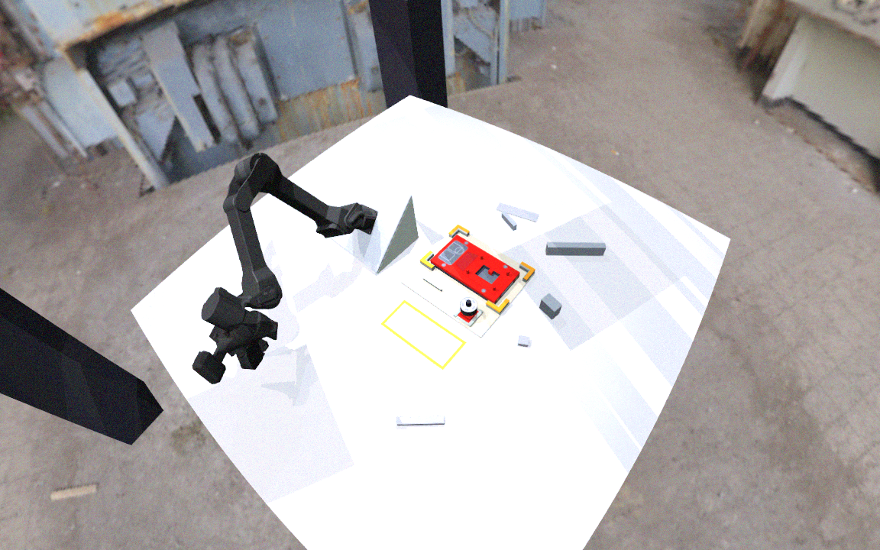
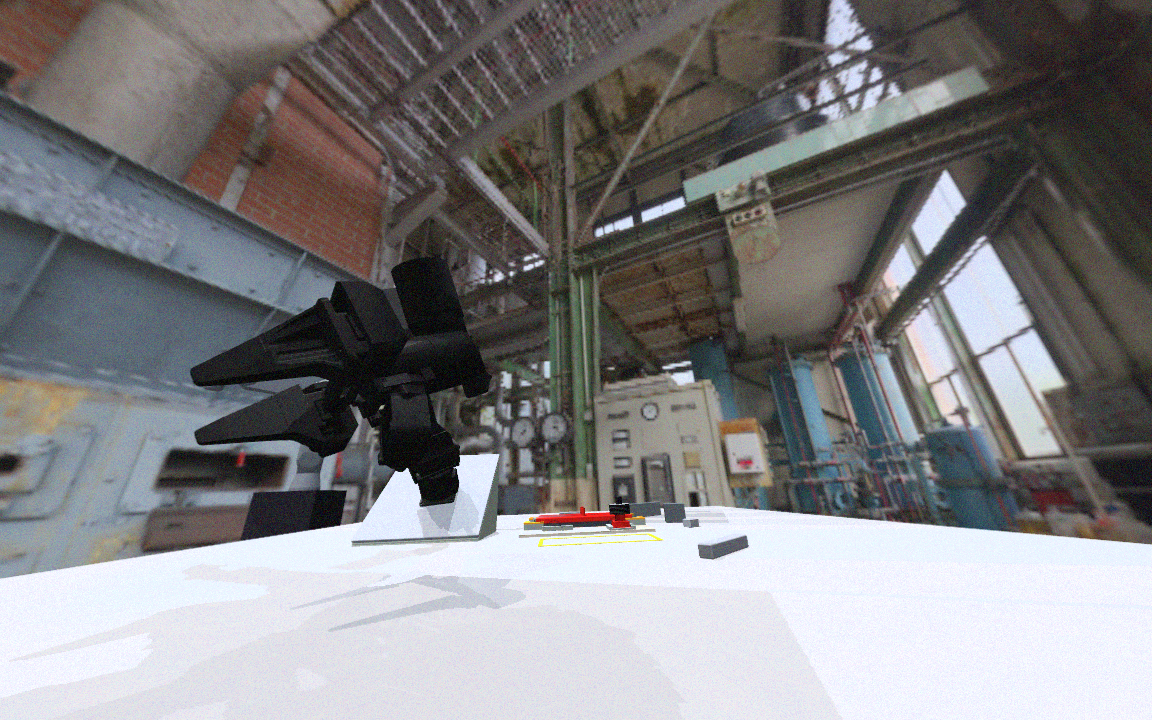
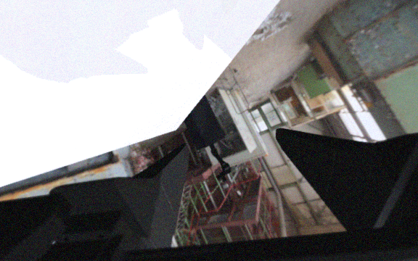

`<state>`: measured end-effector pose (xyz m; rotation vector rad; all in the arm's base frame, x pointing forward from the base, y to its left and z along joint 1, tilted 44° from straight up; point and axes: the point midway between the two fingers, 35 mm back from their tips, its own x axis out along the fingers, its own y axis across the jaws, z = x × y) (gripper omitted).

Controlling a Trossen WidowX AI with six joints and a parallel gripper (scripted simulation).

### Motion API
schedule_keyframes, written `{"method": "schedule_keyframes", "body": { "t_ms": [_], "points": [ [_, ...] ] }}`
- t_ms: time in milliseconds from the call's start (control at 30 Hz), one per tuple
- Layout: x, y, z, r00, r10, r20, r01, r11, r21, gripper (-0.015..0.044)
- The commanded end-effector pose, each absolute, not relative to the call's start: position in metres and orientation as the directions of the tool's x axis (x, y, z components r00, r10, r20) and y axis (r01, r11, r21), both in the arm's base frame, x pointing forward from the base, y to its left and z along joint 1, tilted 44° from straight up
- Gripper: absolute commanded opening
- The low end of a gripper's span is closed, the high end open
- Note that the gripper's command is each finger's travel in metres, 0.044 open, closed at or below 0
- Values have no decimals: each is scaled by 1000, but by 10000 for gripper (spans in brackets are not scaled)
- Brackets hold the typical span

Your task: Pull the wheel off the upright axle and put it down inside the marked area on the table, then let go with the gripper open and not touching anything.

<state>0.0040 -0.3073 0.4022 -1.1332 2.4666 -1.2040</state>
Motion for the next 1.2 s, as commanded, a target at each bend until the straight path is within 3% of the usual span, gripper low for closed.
{"method": "schedule_keyframes", "body": {
  "t_ms": [0, 100, 300, 467, 800, 1167],
  "points": [
    [6, -308, 402, -691, -704, 164, -558, 377, -739, 374],
    [35, -322, 393, -623, -769, 143, -525, 275, -805, 300],
    [114, -344, 364, -427, -902, 64, -330, 89, -940, 300],
    [153, -346, 345, -327, -945, 13, -192, 53, -980, 300],
    [225, -334, 306, -137, -986, -97, 26, 94, -995, 300],
    [307, -292, 247, 67, -959, -275, 313, 282, -907, 300]
  ]
}}
